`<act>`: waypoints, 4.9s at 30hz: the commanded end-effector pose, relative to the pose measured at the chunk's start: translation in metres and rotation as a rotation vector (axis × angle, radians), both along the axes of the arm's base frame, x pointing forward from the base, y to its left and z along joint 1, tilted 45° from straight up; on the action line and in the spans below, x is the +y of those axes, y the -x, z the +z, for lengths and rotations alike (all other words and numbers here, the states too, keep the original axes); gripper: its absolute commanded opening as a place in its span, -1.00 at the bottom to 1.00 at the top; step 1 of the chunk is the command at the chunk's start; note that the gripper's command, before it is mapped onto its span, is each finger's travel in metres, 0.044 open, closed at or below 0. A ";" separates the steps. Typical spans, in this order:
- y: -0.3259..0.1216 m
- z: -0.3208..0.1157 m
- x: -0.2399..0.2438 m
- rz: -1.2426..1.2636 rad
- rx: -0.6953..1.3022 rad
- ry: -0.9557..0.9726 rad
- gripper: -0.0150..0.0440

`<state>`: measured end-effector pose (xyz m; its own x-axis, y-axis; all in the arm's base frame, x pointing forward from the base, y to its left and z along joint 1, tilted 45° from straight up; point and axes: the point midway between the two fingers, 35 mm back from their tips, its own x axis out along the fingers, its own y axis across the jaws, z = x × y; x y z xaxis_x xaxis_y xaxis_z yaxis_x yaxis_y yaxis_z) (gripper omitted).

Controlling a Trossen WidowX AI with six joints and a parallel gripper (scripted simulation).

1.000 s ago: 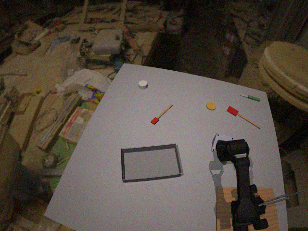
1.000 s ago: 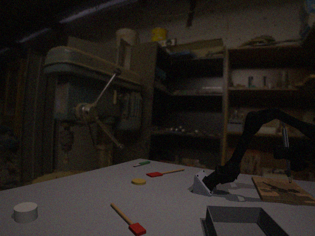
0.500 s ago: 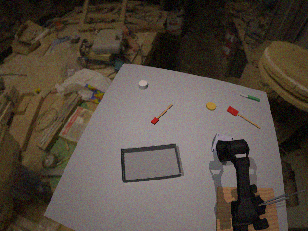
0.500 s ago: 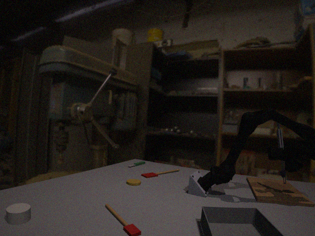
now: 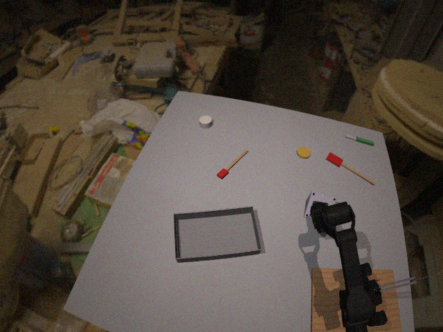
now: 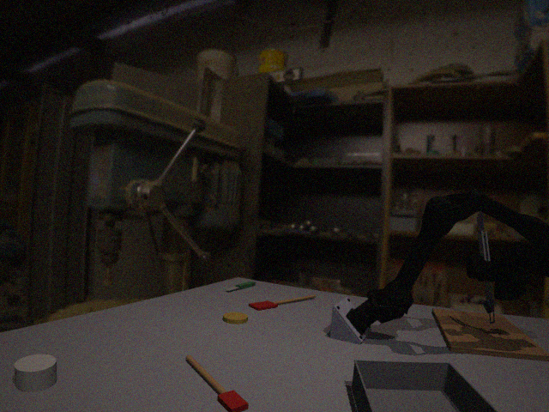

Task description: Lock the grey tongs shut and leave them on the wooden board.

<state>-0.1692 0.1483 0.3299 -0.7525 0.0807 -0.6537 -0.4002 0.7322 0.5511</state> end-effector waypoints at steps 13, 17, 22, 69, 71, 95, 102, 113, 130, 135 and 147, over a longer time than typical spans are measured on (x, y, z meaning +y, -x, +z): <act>0.002 -0.029 0.002 -0.147 -0.308 0.042 -1.00; 0.001 -0.034 0.003 -0.191 -0.374 0.030 -1.00; 0.001 -0.037 0.005 -0.246 -0.447 0.001 -1.00; 0.023 -0.007 0.015 -0.685 -0.588 -0.489 -1.00; 0.023 -0.008 0.016 -0.685 -0.590 -0.488 -1.00; 0.025 -0.032 0.041 -0.684 -0.629 -0.487 -1.00; 0.025 -0.040 0.049 -0.683 -0.640 -0.487 -1.00; 0.023 -0.051 0.062 -0.681 -0.657 -0.488 -1.00; 0.020 -0.064 0.075 -0.680 -0.674 -0.490 -1.00; 0.019 -0.063 0.074 -0.685 -0.677 -0.492 -0.56; 0.019 -0.063 0.074 -0.685 -0.677 -0.492 0.51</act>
<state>-0.1886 0.2227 0.2672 0.0575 0.7143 -0.6974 -0.3217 0.6746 0.6644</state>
